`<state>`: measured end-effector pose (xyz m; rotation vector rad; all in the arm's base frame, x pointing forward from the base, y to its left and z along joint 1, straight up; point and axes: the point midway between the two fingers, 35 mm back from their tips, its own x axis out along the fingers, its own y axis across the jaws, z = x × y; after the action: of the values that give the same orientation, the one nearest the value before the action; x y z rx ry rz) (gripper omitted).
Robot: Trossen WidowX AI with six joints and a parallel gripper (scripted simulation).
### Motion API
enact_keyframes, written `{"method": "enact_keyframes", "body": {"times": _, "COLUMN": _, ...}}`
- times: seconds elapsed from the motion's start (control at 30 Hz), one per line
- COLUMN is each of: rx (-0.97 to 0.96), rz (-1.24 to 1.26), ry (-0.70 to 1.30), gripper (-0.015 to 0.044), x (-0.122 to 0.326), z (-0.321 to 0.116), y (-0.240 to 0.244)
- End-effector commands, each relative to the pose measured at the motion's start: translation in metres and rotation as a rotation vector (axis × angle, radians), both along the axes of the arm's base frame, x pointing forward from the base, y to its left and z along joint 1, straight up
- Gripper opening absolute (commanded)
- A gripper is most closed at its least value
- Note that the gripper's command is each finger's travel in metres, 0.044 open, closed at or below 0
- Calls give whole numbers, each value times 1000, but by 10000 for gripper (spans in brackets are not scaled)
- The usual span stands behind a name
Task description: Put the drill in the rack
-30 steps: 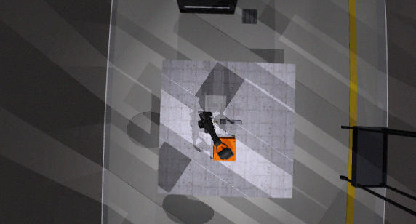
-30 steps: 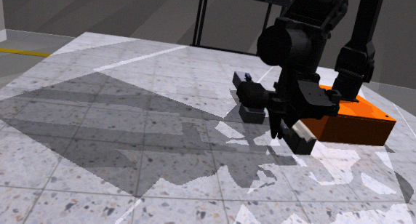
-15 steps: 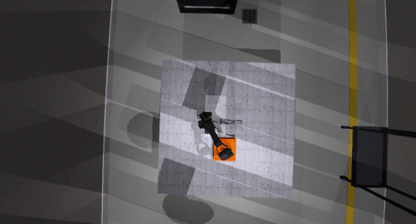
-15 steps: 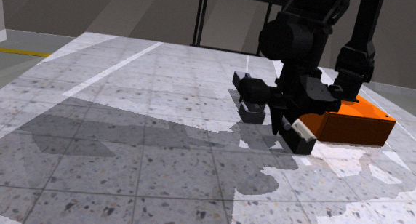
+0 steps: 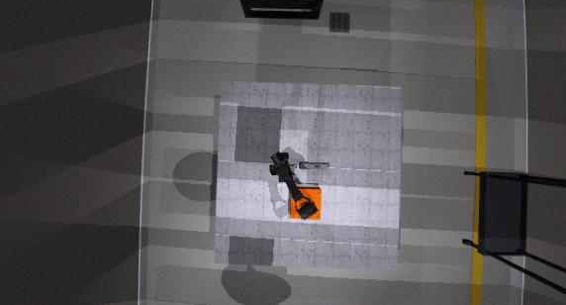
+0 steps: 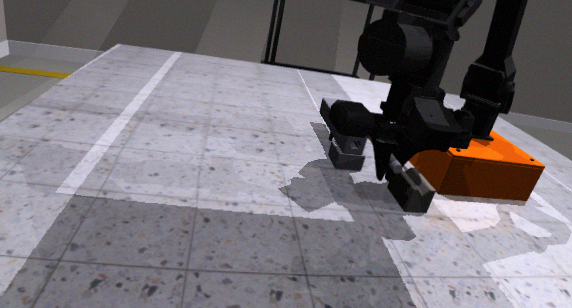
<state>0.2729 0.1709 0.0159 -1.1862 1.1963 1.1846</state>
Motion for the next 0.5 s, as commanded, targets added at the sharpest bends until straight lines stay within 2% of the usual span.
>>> {"method": "enact_keyframes", "body": {"times": 0.0, "rx": 3, "rz": -1, "ry": -2, "gripper": 0, "x": 1, "z": 3, "y": 1}}
{"method": "enact_keyframes", "body": {"times": 0.47, "rx": 3, "rz": -1, "ry": -2, "gripper": 0, "x": 1, "z": 9, "y": 1}}
